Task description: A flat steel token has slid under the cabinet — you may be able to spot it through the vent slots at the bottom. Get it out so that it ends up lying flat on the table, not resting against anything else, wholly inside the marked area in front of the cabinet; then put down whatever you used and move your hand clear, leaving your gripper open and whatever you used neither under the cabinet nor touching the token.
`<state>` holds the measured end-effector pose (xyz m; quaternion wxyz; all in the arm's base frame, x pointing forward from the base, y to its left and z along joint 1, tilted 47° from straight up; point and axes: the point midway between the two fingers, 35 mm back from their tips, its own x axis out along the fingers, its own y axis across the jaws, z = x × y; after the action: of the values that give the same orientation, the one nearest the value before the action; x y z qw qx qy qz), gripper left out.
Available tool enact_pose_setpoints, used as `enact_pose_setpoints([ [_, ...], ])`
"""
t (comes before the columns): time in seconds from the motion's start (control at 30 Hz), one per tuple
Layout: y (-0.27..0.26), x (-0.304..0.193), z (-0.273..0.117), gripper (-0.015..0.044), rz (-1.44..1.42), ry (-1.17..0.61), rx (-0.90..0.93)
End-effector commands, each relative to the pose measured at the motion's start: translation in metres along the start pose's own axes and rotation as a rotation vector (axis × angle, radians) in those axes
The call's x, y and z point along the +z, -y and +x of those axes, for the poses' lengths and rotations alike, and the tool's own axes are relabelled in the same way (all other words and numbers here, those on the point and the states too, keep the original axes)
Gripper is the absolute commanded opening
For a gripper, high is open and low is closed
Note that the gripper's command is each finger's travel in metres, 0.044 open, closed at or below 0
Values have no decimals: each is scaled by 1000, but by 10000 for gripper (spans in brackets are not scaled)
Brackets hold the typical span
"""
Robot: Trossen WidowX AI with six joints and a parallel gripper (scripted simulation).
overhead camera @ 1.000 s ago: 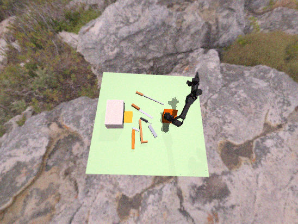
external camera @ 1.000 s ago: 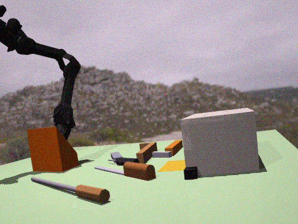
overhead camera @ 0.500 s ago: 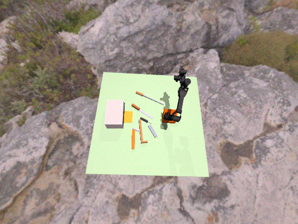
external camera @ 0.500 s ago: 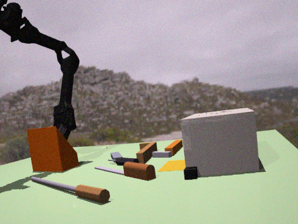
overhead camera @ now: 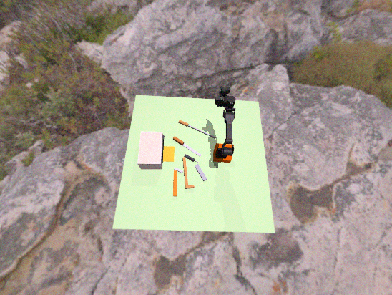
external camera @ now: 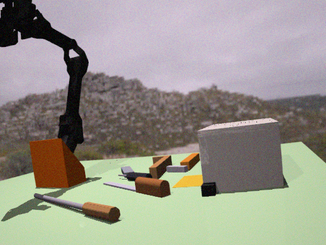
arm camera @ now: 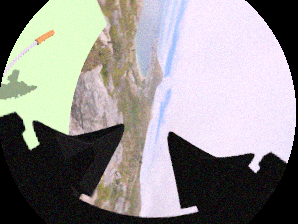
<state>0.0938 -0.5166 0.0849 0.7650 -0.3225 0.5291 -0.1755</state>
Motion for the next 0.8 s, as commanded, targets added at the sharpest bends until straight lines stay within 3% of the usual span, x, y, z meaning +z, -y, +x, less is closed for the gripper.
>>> enact_pose_setpoints([
  [0.0, -21, 38, 21, 270, 68, 58, 99],
  [0.77, -136, 196, 62, 270, 313, 190, 592],
])
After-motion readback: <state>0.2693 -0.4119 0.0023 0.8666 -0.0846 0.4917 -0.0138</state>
